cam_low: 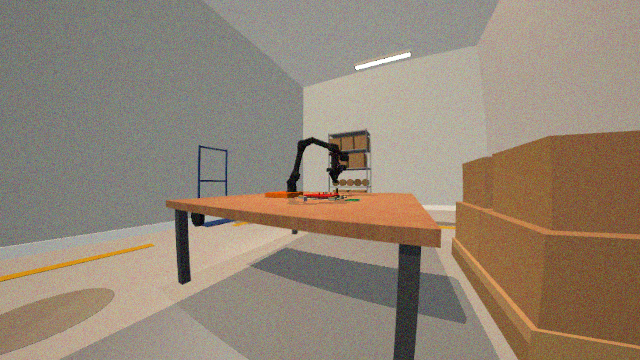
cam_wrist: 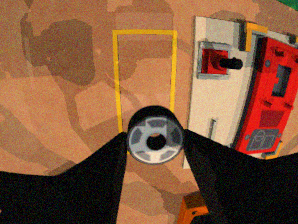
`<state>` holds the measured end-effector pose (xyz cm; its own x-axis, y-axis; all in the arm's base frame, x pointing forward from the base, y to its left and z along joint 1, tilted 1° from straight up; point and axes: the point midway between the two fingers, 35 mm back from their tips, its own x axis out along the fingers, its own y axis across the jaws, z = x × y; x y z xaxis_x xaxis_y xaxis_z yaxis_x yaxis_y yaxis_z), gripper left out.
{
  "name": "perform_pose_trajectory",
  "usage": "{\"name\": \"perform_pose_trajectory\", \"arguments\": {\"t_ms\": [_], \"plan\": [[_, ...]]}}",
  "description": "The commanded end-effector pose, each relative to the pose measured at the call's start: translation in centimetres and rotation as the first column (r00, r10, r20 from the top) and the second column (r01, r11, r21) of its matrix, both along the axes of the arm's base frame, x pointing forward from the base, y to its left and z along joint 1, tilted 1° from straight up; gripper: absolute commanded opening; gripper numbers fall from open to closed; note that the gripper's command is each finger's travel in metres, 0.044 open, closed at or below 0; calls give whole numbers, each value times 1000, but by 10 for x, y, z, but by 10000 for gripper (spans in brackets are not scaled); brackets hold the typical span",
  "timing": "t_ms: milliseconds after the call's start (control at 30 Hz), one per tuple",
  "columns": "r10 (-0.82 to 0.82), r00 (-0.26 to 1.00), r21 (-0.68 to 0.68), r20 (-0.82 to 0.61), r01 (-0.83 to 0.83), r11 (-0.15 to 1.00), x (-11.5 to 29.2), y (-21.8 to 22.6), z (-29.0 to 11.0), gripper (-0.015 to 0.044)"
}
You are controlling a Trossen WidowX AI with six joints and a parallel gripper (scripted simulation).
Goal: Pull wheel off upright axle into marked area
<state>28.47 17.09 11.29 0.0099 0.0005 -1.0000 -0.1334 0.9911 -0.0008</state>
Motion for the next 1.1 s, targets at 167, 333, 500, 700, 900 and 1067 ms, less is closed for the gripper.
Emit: {"name": "perform_pose_trajectory", "arguments": {"t_ms": [167, 333, 500, 700, 900, 1067], "plan": [[-6, 1000, 5, 5, 6, 1000, -1, 1, -16, 0], [-6, 1000, 6, 5, 6, 1000, 2, 2, -39, 0], [-6, 1000, 6, 5, 6, 1000, 2, 3, -69, 0], [-6, 1000, 5, 5, 6, 1000, 0, 1, -99, 0], [-2, 1000, 1, 2, 2, 1000, -1, 0, -97, 53], [-2, 1000, 1, 2, 2, 1000, -1, 0, -97, 184]]}}
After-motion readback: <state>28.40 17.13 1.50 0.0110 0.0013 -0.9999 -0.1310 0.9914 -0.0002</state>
